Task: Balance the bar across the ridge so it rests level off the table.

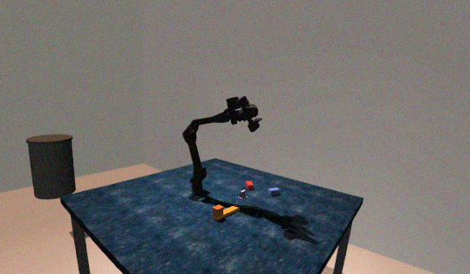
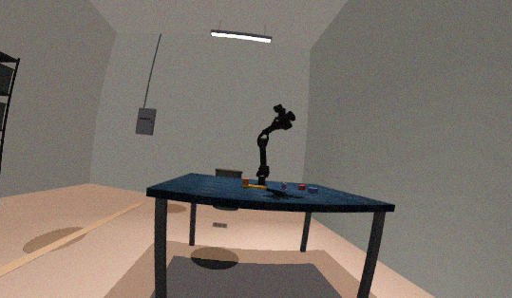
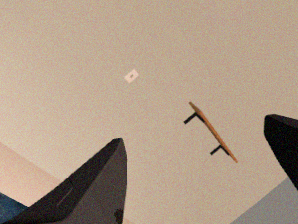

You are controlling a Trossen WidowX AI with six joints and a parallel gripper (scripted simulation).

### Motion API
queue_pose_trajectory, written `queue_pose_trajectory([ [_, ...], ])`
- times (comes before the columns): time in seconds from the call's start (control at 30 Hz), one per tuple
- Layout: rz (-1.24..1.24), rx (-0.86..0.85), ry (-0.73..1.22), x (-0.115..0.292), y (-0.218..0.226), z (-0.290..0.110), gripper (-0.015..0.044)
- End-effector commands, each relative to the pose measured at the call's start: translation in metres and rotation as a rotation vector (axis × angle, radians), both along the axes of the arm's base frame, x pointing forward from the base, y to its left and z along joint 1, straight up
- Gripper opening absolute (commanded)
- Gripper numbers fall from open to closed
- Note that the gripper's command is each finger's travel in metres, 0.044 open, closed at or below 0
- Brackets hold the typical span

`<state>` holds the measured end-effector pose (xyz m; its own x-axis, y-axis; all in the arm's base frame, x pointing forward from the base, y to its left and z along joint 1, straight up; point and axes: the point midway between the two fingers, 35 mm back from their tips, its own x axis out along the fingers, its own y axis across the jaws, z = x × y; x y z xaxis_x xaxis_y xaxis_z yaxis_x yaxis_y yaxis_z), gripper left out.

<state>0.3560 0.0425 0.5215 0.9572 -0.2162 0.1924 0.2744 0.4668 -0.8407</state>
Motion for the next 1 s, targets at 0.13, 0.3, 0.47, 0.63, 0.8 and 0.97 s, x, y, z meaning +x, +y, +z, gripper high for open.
queue_pose_trajectory([
  [0.13,-0.027,-0.133,0.253,0.041,-0.018,-0.064,0.0315],
  [0.3,-0.030,-0.209,0.426,0.057,-0.033,-0.104,0.0315],
  [0.47,-0.013,-0.293,0.630,0.066,-0.050,-0.150,0.0315],
  [0.63,0.022,-0.353,0.835,0.067,-0.068,-0.195,0.0315],
  [0.8,0.076,-0.388,1.036,0.060,-0.086,-0.237,0.0315],
  [0.97,0.148,-0.387,1.232,0.046,-0.102,-0.276,0.0315],
])
